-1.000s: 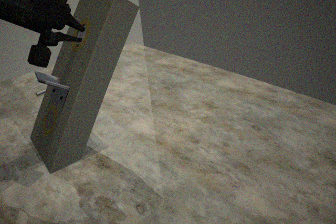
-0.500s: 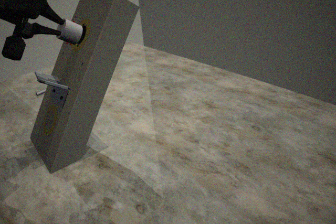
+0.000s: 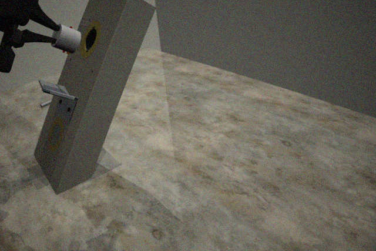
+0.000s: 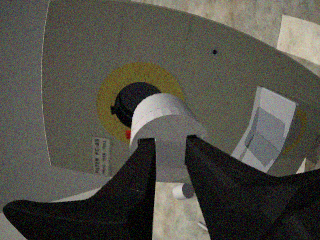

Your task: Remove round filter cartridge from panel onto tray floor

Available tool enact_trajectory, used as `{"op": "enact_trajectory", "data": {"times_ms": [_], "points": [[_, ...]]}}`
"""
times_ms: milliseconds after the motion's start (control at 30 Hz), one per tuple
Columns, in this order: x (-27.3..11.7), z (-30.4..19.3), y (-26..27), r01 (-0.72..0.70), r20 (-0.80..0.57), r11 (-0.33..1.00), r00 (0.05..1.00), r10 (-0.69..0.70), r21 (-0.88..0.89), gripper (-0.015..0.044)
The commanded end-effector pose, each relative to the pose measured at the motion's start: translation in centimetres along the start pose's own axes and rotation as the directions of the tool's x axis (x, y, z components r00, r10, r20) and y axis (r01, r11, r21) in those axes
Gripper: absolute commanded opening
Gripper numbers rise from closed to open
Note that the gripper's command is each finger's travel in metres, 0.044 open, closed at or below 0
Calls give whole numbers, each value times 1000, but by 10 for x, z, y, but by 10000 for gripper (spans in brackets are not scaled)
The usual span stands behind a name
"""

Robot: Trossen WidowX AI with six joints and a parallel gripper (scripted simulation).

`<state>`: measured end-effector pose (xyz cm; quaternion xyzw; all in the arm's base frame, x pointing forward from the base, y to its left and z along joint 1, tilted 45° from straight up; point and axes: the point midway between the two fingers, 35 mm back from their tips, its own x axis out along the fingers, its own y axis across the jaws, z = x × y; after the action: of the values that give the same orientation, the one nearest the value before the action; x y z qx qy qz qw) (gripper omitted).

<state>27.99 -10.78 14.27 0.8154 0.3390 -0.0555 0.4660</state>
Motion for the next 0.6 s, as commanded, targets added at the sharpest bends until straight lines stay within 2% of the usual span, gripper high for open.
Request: {"op": "enact_trajectory", "data": {"times_ms": [0,500,567], "points": [[1,-3,-11,-7,-3,1000,1000,7,-9,0],[7,-14,-59,-7,-3,1000,1000,7,-8,0],[7,-11,-53,2,0,1000,1000,-2,5,53]]}}
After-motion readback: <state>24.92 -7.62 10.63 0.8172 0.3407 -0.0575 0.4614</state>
